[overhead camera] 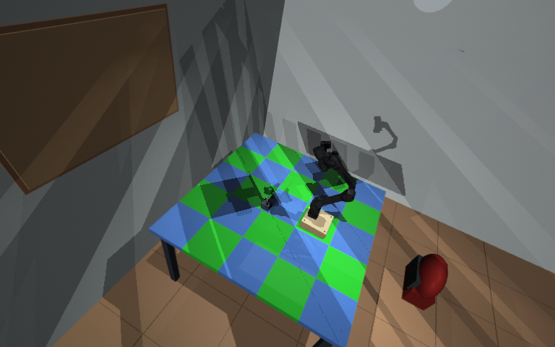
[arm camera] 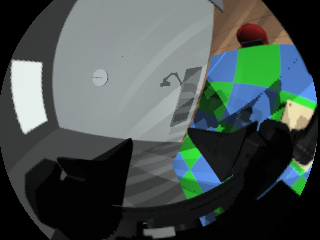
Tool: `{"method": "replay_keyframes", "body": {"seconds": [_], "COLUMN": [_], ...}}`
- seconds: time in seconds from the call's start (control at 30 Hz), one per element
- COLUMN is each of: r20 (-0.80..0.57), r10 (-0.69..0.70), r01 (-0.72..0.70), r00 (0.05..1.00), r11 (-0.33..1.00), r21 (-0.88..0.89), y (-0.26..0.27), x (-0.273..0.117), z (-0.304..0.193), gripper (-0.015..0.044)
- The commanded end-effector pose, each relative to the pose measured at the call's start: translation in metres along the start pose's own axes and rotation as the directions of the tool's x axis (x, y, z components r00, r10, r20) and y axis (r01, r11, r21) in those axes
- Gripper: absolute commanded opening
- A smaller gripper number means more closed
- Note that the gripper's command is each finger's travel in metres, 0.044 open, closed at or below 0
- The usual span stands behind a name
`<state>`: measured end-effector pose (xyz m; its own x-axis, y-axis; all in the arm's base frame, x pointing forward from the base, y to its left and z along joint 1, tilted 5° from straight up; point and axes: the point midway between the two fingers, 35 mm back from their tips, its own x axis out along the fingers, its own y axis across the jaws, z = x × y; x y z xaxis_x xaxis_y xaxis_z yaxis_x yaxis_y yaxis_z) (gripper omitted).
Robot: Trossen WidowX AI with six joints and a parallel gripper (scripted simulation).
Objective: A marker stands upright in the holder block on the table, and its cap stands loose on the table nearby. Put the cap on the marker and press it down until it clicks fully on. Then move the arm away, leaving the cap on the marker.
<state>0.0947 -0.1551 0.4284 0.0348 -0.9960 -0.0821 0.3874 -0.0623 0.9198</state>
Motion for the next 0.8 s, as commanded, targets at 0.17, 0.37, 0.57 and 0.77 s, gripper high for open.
{"method": "replay_keyframes", "body": {"seconds": [0.17, 0.37, 0.57, 0.77], "r20": [-0.178, -0.344, -0.42, -0.442], "r10": [-0.118, -0.322, -0.506, -0.677], "r01": [0.014, -0.187, -0.463, -0.74], "r00": [0.977, 0.882, 0.753, 0.588], "r11": [0.865, 0.43, 0.045, -0.229], "r21": [-0.501, -0.883, -0.885, -0.633], "y": [-0.005, -0.033, -0.069, -0.11], "x": [0.005, 0.004, -0.003, -0.013], "z": [-0.08, -0.175, -0.242, -0.299], "gripper": [0.0248, 0.0248, 0.0248, 0.0248]}}
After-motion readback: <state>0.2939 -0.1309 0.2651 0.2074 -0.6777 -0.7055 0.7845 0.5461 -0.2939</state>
